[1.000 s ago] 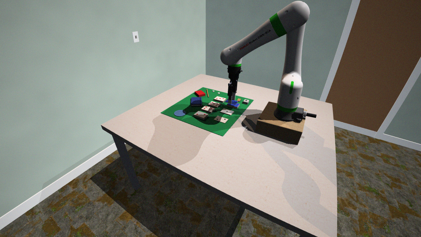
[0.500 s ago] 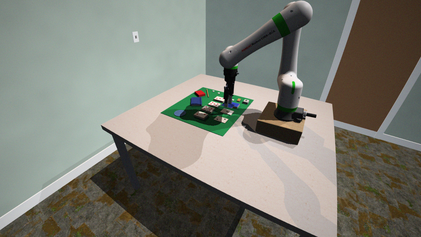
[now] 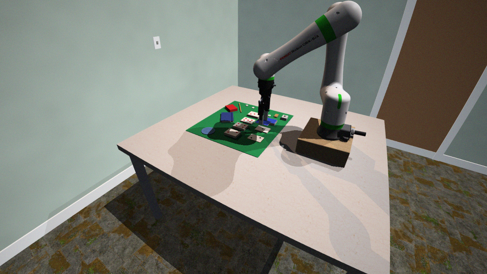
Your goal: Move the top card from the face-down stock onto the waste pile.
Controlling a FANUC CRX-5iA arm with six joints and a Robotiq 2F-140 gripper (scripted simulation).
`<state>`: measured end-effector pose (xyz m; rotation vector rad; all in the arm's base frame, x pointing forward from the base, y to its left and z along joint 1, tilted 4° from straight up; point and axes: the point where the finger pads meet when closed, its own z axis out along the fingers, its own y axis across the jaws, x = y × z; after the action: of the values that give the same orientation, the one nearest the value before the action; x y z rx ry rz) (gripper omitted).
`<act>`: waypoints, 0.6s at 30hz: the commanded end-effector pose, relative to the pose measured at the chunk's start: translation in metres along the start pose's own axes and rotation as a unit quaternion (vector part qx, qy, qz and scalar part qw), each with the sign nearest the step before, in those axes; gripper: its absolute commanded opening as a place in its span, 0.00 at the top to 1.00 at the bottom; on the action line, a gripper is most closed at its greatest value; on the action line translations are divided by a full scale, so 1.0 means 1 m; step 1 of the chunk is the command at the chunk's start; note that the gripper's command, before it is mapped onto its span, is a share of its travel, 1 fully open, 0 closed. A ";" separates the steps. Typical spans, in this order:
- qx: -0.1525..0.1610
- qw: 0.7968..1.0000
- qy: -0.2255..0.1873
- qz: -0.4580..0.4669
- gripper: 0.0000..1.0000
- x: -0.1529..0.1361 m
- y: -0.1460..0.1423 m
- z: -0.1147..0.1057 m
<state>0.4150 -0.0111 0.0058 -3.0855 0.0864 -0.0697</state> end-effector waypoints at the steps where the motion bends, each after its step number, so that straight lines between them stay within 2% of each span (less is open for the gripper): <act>1: 0.000 1.000 0.000 0.000 0.57 0.000 0.000 0.000; 18: 0.000 1.000 0.000 0.000 0.57 0.000 0.000 0.009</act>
<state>0.4153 -0.0108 -0.0010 -3.0855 0.0864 -0.0696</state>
